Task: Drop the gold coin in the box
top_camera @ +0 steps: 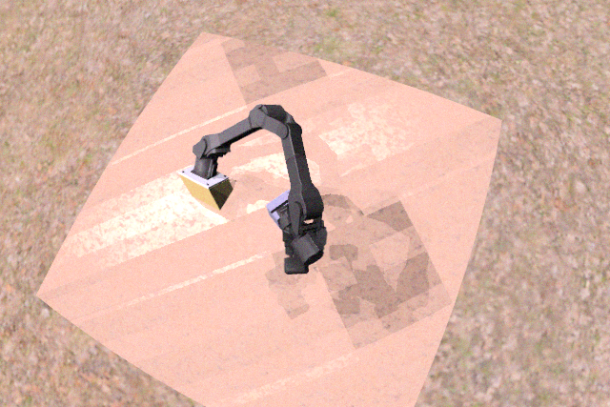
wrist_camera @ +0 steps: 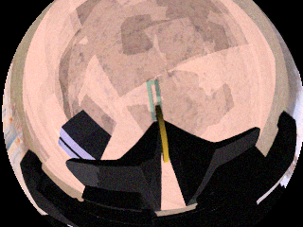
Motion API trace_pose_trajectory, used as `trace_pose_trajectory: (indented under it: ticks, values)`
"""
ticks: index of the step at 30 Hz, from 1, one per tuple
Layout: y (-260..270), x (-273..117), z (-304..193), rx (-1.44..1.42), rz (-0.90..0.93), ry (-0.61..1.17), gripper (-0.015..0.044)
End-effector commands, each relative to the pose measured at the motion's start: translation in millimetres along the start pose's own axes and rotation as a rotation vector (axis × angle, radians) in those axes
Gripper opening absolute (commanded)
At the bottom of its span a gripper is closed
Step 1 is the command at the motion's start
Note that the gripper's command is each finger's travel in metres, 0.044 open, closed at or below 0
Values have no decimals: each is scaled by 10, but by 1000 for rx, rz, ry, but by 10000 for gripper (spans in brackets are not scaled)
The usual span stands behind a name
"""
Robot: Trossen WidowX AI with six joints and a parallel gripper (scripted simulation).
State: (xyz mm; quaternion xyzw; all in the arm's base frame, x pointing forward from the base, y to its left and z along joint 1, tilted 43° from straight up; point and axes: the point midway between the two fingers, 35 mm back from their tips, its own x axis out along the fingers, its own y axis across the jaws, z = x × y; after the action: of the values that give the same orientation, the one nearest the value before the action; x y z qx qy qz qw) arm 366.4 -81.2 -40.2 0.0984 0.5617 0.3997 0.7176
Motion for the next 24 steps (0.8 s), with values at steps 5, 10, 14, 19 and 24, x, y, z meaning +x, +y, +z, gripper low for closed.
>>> trace_pose_trajectory:
  ticks: [5,10,14,19,24]
  values:
    - [-6,-207,8,-11,-14,-5,0]
    - [-14,-207,16,-94,-14,-4,0]
    - [-27,-208,28,-229,-15,-3,0]
    - [-43,-210,44,-398,-15,-2,0]
    - [-59,-212,60,-568,-15,-1,0]
